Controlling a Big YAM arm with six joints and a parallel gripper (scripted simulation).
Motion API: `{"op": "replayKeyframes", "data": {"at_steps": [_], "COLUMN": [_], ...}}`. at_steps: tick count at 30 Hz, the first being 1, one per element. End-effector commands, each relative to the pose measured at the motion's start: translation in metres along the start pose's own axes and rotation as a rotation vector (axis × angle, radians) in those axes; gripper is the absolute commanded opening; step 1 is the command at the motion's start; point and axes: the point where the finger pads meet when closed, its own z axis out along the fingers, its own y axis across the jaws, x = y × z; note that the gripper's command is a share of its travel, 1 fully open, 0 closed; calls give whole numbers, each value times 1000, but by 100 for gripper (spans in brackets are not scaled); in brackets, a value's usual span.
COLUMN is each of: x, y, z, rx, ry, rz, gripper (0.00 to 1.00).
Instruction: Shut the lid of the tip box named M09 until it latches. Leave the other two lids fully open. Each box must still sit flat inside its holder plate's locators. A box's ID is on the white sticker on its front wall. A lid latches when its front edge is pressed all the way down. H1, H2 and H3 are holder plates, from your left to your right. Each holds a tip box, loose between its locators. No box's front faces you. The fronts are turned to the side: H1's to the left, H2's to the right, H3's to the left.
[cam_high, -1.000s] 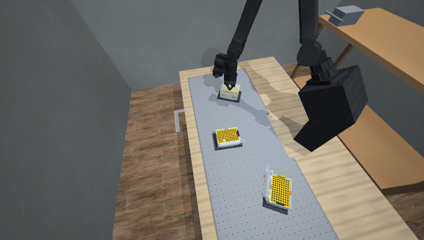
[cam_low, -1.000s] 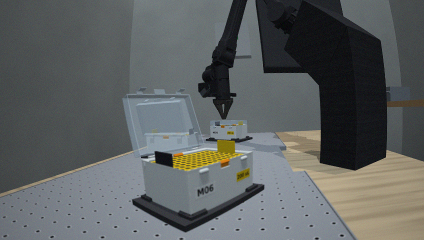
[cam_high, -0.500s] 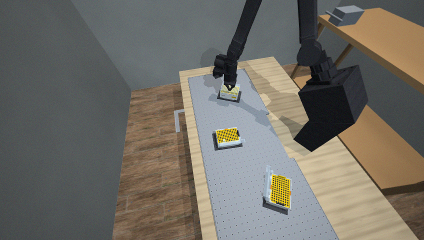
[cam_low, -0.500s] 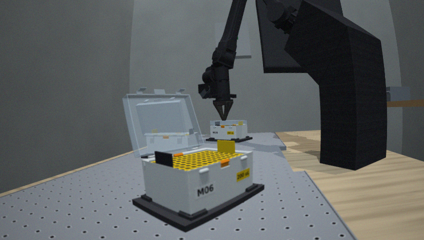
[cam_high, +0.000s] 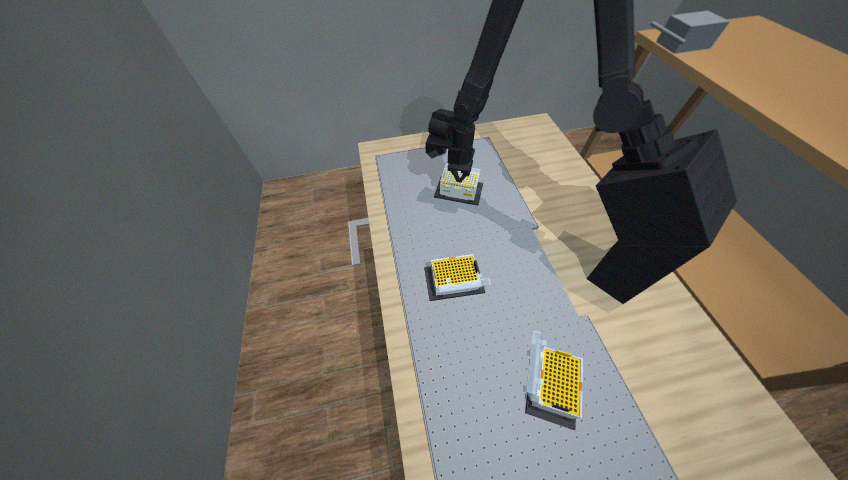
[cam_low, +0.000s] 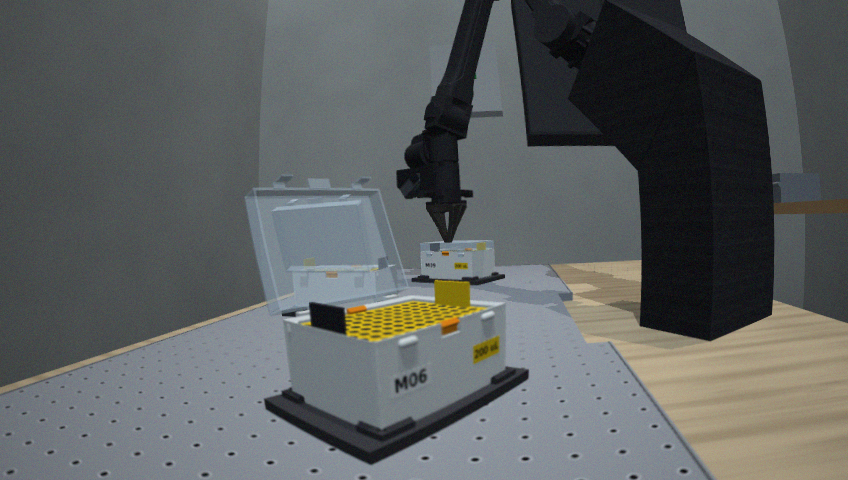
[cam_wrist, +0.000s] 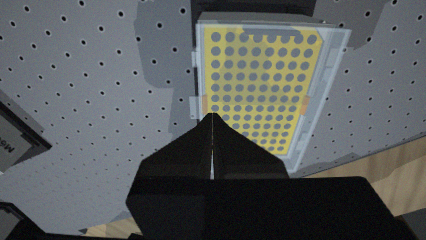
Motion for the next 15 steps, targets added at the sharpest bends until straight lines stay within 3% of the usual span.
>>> {"op": "replayKeyframes", "data": {"at_steps": [1, 15], "x": [-8, -8], "y": [-5, -8], "z": [4, 10], "rx": [10, 13], "ry": [-17, -16], "rz": [0, 3], "gripper": [0, 0]}}
